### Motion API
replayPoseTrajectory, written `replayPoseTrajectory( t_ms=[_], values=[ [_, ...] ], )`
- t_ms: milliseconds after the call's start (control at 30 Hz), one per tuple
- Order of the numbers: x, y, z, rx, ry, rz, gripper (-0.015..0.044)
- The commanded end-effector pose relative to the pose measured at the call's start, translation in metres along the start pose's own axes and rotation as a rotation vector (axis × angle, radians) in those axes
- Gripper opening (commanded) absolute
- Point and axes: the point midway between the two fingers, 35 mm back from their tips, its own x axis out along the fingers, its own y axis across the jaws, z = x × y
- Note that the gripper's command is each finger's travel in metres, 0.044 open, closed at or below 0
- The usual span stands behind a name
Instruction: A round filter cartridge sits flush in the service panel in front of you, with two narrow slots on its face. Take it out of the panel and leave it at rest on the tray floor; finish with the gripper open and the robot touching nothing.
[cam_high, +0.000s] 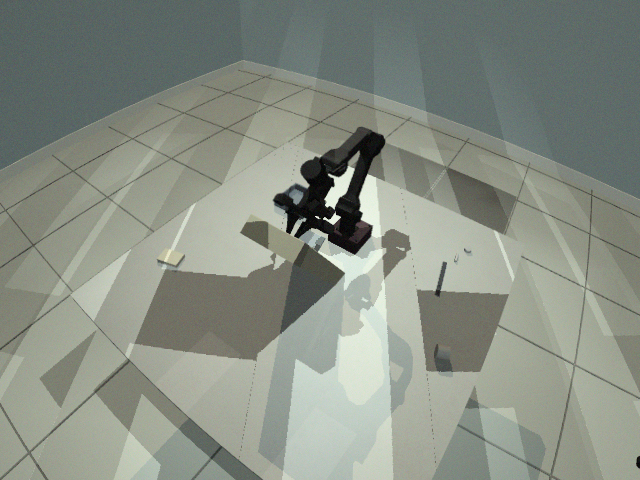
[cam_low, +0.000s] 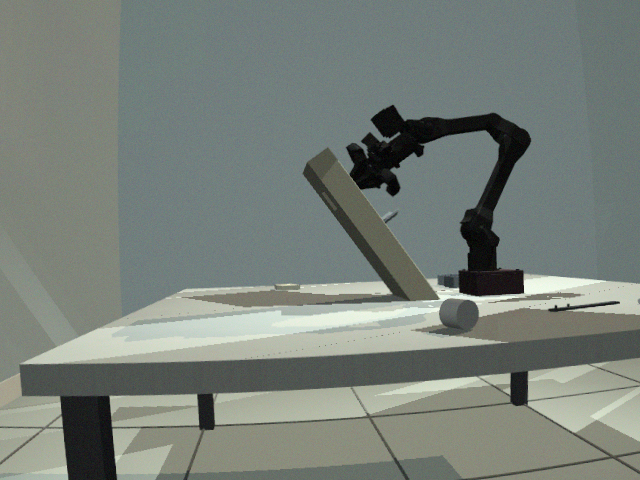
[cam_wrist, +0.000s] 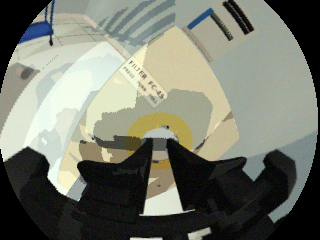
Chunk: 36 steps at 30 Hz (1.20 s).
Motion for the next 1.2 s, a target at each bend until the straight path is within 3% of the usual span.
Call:
replayPoseTrajectory(
  t_ms=[0, 333, 667, 767, 1167],
  values=[
    [0.0062, -0.0002, -0.0008, -0.003, 0.004, -0.001, 0.009],
    [0.0074, -0.0002, -0.0008, -0.003, 0.004, -0.001, 0.009],
    [0.0006, 0.0001, -0.0001, 0.0, 0.0, 0.0, 0.0003],
    [0.001, 0.0001, -0.0001, 0.006, 0.0, 0.0, 0.0],
    [0.0078, -0.0002, -0.0008, 0.369, 0.003, -0.002, 0.0]
  ],
)
